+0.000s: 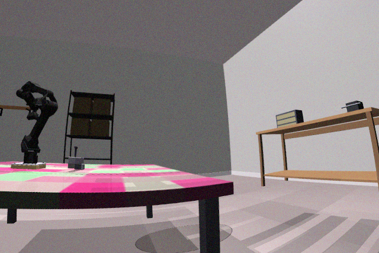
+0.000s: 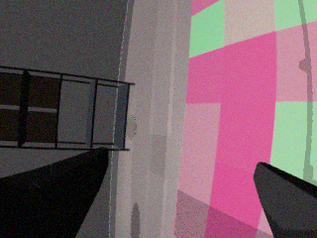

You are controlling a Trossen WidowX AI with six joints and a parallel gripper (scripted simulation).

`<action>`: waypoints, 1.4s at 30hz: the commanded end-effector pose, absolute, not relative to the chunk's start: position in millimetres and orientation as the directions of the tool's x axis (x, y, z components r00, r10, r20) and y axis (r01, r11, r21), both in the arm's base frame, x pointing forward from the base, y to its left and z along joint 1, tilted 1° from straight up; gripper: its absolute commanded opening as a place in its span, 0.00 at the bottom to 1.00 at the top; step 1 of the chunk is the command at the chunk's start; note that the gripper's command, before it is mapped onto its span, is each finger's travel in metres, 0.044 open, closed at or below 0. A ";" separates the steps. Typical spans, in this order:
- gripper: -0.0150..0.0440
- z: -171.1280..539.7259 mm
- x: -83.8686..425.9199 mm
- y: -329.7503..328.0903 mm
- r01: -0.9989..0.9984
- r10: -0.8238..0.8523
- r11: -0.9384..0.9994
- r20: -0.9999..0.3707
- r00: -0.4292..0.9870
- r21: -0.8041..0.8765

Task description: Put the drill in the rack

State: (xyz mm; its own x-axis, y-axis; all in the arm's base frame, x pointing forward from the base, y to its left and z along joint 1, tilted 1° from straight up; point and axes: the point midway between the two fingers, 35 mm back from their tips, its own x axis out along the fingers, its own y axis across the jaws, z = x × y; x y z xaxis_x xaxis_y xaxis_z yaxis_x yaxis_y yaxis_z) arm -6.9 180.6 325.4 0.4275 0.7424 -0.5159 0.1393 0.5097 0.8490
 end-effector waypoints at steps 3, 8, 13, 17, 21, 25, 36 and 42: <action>0.80 325.4 -6.9 180.6 0.139 0.742 0.510 -0.516 0.427 0.849; 0.58 325.4 -6.9 180.6 0.139 0.742 0.510 -0.516 0.427 0.849; 0.35 315.3 12.3 186.8 0.101 0.641 0.612 -0.566 0.518 0.785; 0.25 303.3 36.9 191.3 0.091 0.510 0.726 -0.622 0.594 0.682; 0.25 290.9 58.3 187.7 0.123 0.397 0.807 -0.685 0.611 0.577; 0.25 281.4 79.9 186.1 0.149 0.288 0.868 -0.725 0.626 0.474; 0.25 248.4 159.0 158.6 0.254 -0.040 0.960 -0.841 0.539 0.118; 0.25 230.7 200.0 126.0 0.289 -0.155 0.957 -0.891 0.426 -0.028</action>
State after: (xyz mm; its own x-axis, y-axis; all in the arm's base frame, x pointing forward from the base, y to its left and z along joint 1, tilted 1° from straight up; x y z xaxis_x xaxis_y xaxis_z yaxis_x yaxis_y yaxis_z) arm 177.1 144.4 241.4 0.4969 -0.0967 -0.8624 0.2768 0.9595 0.0519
